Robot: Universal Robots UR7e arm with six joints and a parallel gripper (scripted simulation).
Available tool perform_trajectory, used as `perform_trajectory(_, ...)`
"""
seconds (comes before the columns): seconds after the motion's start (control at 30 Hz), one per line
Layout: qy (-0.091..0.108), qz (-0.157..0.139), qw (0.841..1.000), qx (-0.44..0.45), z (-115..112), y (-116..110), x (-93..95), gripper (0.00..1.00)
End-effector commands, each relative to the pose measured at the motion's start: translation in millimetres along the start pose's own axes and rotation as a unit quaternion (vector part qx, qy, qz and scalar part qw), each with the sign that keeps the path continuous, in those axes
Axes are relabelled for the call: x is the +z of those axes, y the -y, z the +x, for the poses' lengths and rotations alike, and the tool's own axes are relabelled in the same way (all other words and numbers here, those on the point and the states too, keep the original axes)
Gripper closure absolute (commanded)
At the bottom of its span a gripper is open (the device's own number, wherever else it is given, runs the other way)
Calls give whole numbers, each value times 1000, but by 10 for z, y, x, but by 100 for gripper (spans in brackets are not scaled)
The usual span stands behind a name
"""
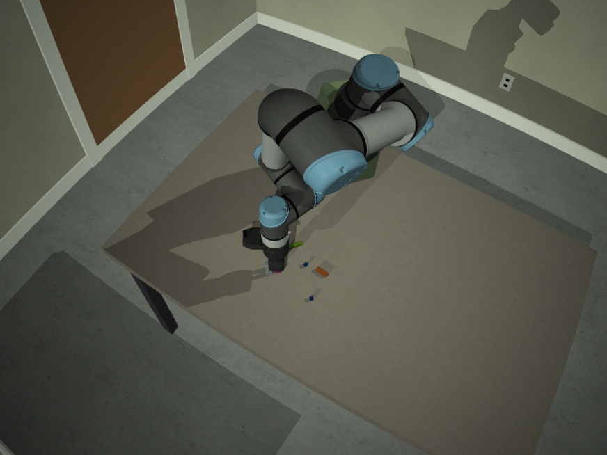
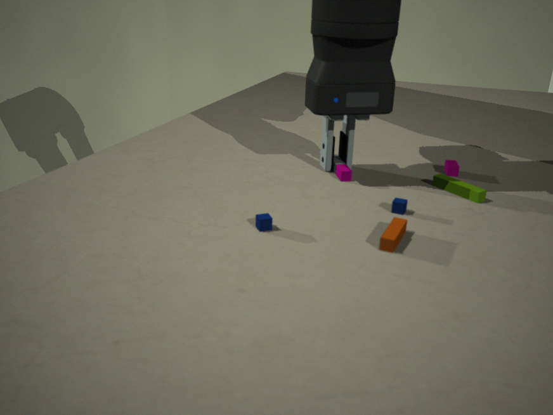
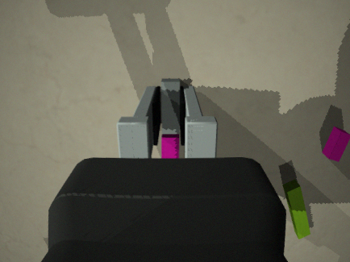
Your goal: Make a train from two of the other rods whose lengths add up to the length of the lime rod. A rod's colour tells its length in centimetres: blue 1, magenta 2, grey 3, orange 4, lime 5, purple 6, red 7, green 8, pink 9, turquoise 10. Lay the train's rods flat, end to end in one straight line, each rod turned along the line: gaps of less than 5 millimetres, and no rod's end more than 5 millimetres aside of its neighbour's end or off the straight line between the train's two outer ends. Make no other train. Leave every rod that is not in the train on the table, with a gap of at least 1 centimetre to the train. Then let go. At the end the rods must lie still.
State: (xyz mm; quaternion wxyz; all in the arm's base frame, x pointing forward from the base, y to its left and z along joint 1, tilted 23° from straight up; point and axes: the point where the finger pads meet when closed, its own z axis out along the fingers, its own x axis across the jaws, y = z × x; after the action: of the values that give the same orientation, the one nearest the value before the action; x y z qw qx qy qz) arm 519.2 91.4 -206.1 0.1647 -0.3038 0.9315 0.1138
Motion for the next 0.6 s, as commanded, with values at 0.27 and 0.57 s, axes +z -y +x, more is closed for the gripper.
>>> perform_trajectory(0.27, 0, 0, 1000, 0, -4, 4, -4, 46)
perform_trajectory(0.57, 0, 0, 1000, 0, -4, 4, -4, 46)
